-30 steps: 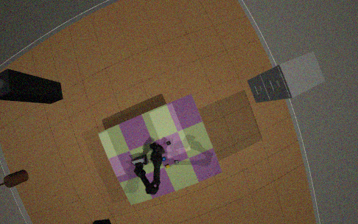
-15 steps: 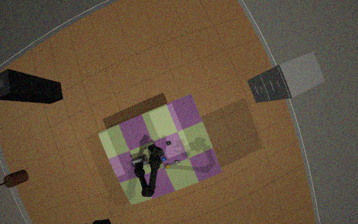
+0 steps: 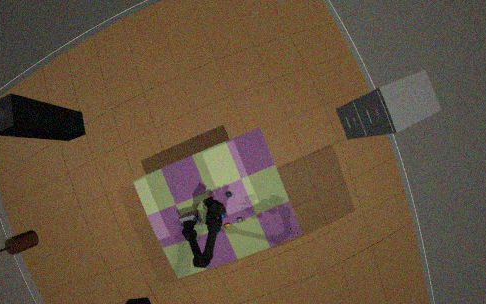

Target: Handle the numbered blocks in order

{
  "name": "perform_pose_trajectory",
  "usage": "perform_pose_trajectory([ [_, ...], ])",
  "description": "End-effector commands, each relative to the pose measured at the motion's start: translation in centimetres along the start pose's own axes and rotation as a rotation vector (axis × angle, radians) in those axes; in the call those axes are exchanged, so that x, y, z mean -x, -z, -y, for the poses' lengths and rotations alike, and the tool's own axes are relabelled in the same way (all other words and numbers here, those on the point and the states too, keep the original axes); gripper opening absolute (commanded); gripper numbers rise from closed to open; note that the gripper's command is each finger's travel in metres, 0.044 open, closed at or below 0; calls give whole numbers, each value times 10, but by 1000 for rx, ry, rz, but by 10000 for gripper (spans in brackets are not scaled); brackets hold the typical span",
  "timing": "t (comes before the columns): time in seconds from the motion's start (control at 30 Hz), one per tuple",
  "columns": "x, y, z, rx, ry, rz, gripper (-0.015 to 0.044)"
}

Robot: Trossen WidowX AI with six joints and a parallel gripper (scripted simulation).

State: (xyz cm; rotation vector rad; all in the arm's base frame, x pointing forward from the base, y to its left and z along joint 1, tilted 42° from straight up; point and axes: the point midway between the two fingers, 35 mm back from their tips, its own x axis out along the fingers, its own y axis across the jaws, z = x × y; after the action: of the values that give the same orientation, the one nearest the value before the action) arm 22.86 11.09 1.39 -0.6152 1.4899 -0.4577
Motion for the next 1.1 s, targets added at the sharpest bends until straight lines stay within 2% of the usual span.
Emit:
perform_pose_trajectory([
  [0.0,7,-43,35,-53,-38,10,120],
  [0.2,10,-91,101,-19,-14,24,120],
  [0.4,8,-120,180,20,40,18,120],
  [0.6,7,-121,189,24,47,16,120],
  [0.67,-3,-123,190,24,46,16,172],
  [0.8,-63,-124,193,24,49,16,278],
  [0.93,-73,-123,194,24,50,16,382],
  [0.97,-73,-123,194,24,50,16,400],
  [1.07,-74,-123,194,24,50,16,400],
])
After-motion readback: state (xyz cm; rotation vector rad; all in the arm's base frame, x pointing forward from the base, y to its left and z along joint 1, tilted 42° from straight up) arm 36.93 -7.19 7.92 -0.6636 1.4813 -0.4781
